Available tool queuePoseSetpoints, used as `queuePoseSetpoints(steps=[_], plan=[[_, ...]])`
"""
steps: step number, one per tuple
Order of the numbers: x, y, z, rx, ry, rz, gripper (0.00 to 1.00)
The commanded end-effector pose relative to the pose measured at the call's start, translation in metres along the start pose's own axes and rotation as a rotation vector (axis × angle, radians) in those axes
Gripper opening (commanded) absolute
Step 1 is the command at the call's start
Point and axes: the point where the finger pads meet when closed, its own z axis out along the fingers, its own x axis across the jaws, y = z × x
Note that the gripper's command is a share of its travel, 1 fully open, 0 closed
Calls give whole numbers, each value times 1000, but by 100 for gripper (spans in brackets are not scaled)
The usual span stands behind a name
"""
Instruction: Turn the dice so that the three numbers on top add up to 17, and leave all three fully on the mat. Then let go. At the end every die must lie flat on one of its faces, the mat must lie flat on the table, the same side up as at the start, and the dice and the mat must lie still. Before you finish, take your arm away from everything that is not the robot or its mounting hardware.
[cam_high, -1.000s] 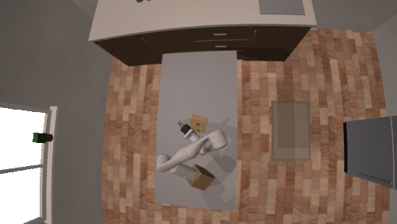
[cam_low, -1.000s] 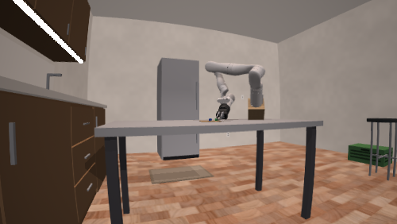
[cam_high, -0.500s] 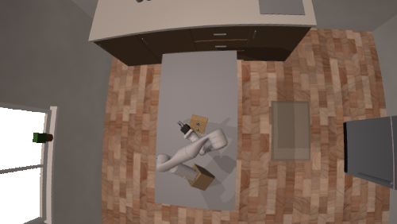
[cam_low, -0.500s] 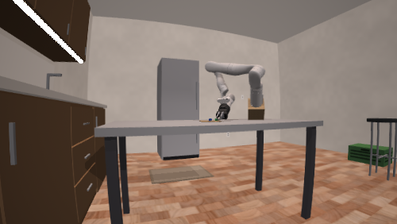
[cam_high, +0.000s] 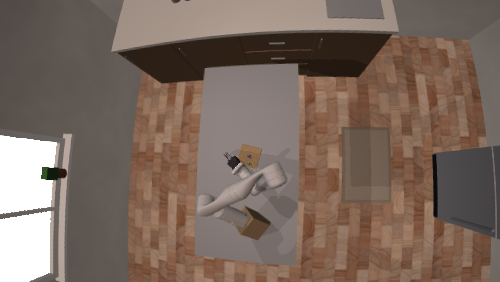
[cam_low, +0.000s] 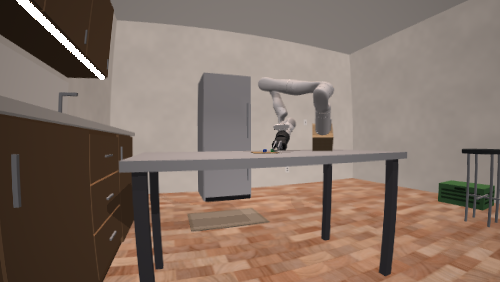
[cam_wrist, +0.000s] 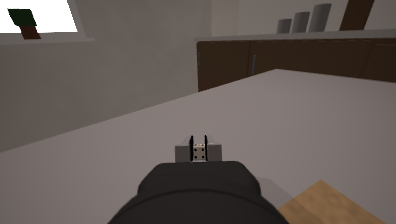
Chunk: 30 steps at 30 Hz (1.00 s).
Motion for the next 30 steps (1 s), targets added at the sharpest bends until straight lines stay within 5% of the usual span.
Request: queuePoseSetpoints(steps=[1, 30], plan=[[0, 0, 0, 1, 0, 0, 34], [0, 9, 5, 1, 0, 0, 34]])
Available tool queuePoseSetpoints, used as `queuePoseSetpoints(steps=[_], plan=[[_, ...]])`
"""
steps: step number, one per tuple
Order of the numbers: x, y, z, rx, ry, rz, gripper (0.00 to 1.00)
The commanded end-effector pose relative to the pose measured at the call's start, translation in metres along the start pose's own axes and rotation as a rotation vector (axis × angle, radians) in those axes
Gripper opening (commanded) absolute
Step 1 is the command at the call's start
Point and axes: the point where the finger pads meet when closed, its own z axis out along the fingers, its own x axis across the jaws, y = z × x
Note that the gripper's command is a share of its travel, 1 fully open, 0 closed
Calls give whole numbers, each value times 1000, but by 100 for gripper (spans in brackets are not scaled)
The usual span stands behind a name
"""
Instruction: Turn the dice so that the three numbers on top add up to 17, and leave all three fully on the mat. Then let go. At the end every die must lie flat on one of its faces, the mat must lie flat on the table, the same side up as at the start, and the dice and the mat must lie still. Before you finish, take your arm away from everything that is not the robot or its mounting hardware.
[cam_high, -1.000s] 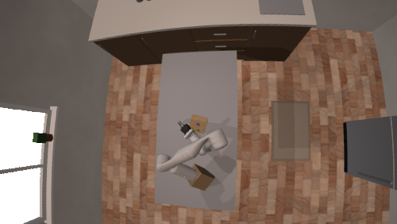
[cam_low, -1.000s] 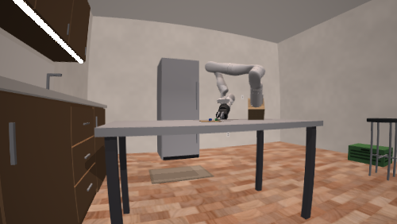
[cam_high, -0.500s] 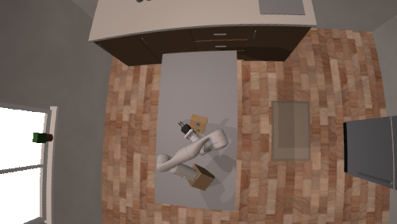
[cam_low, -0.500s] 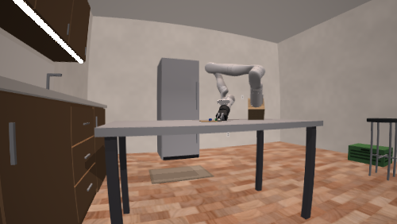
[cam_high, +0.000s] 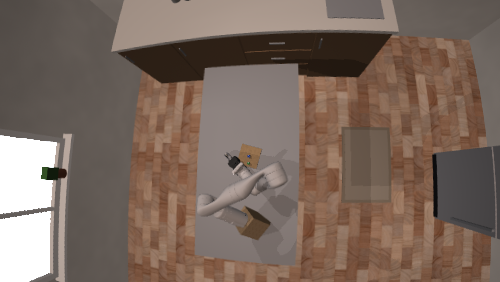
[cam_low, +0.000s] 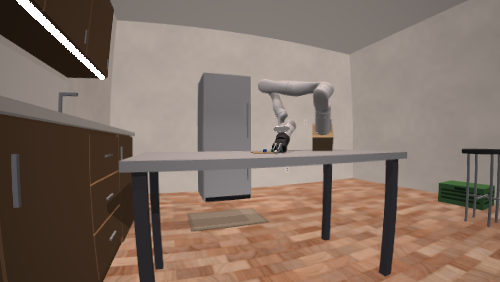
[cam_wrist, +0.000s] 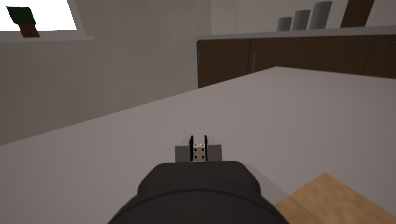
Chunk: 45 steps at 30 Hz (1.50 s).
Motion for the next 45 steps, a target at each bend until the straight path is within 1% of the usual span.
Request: queuePoseSetpoints(steps=[1, 30, 31, 33, 34, 36, 37, 41, 42, 44, 45], plan=[[0, 0, 0, 1, 0, -1, 34], [0, 0, 0, 1, 0, -1, 34], [0, 0, 0, 1, 0, -1, 40], [0, 0, 0, 1, 0, -1, 40], [0, 0, 0, 1, 0, -1, 46], [0, 0, 0, 1, 0, -1, 46], [0, 0, 0, 1, 0, -1, 52], [0, 0, 0, 1, 0, -1, 52], [0, 0, 0, 1, 0, -1, 58], [0, 0, 0, 1, 0, -1, 58], [0, 0, 0, 1, 0, -1, 64]])
